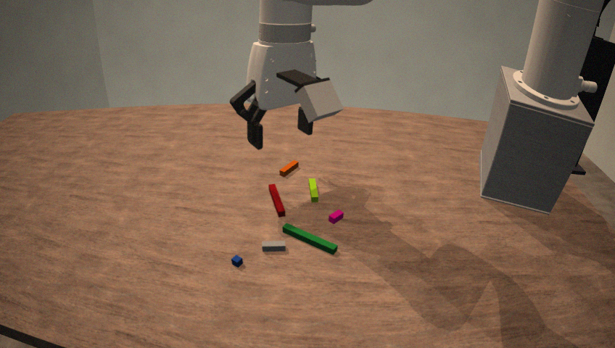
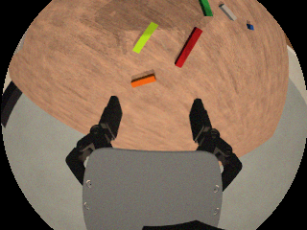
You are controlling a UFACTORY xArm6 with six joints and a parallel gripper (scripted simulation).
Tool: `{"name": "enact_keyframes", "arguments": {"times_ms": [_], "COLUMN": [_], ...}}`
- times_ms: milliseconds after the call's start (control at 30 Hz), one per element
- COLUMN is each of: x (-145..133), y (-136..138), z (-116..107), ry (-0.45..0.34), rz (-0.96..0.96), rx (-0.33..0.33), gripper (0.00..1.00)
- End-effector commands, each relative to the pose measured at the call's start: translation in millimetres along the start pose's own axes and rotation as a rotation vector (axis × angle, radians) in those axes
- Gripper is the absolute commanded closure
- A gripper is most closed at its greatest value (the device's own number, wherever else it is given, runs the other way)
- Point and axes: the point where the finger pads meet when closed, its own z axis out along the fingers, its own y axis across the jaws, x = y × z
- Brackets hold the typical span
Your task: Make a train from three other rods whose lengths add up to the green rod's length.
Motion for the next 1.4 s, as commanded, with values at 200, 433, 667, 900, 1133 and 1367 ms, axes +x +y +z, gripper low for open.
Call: {"name": "enact_keyframes", "arguments": {"times_ms": [200,433,667,900,1133,1367], "x": [1.5,2.6,4.4,6.0,7.4,8.9], "y": [3.4,4.3,5.8,7.1,8.2,9.5], "z": [-1.1,-1.1,-1.1,-1.0,-1.0,-1.0], "ry": [-0.003,-0.006,-0.011,-0.014,-0.018,-0.021], "rz": [0.329,0.468,0.703,0.897,1.075,1.269], "rx": [0.038,0.037,0.037,0.036,0.035,0.034], "gripper": [0.0,0.0,0.0,0.0,0.0,0.0]}}
